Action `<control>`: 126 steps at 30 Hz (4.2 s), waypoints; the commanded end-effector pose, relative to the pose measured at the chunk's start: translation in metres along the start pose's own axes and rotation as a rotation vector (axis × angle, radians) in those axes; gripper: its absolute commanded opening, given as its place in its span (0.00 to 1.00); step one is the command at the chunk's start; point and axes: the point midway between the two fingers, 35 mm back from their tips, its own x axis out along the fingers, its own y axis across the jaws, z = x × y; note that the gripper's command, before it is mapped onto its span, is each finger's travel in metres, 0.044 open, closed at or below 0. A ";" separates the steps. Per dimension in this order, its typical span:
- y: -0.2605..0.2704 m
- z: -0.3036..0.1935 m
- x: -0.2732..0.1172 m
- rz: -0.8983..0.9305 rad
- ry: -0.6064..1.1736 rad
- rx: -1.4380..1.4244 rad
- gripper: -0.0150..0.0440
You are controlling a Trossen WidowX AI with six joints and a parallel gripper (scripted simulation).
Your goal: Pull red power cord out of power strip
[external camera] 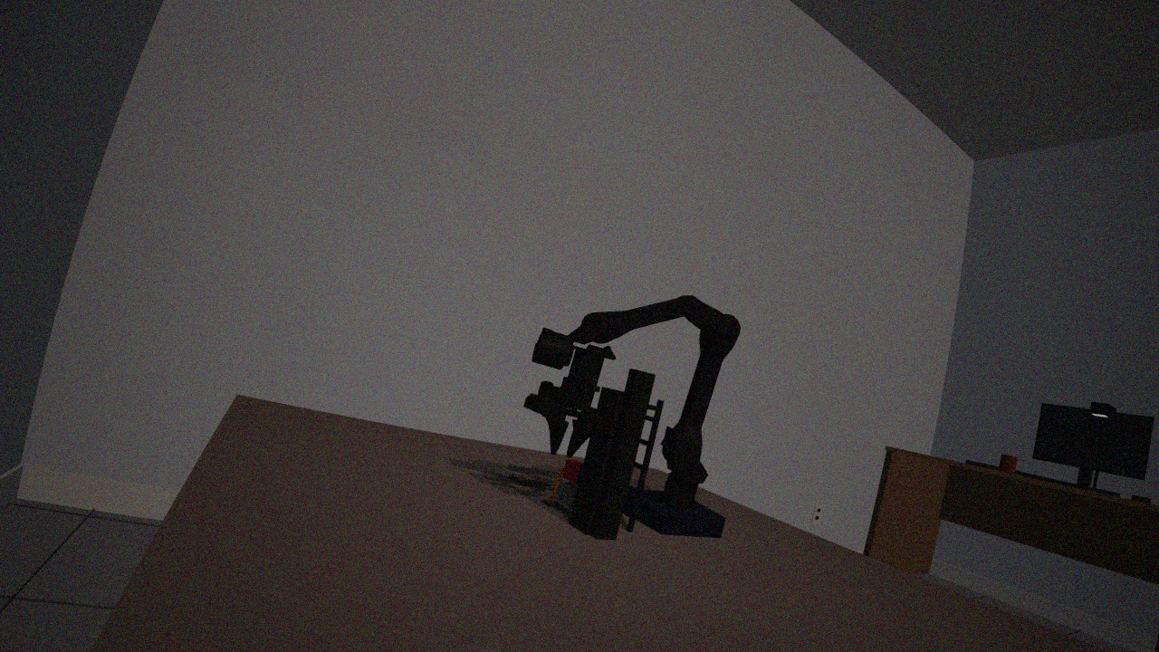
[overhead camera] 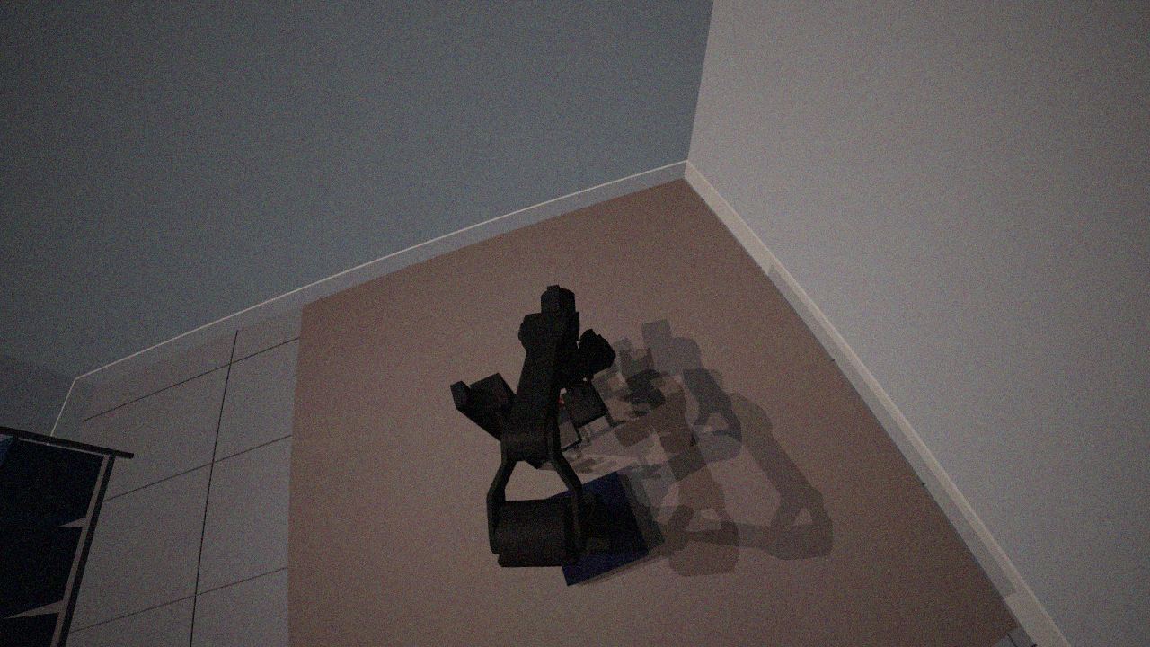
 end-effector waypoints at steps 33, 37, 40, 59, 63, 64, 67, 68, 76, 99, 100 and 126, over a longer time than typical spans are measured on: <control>-0.001 -0.046 -0.003 -0.025 0.043 0.023 0.53; -0.001 -0.047 -0.003 -0.025 0.043 0.023 0.53; -0.001 -0.047 -0.001 -0.025 0.043 0.023 0.53; -0.001 -0.047 0.006 -0.023 0.042 0.016 0.29; -0.001 -0.047 0.006 -0.023 0.042 0.016 0.25; -0.001 -0.046 0.006 -0.023 0.042 0.016 0.25; -0.001 -0.043 0.006 -0.023 0.041 0.017 0.25; 0.000 -0.042 0.006 -0.023 0.041 0.017 0.25; 0.001 -0.029 0.007 -0.024 0.040 0.018 0.25; -0.002 0.005 0.006 -0.025 0.037 0.021 0.30; -0.003 0.002 0.007 -0.025 0.038 0.021 0.34; -0.004 0.055 -0.002 -0.026 0.034 0.022 1.00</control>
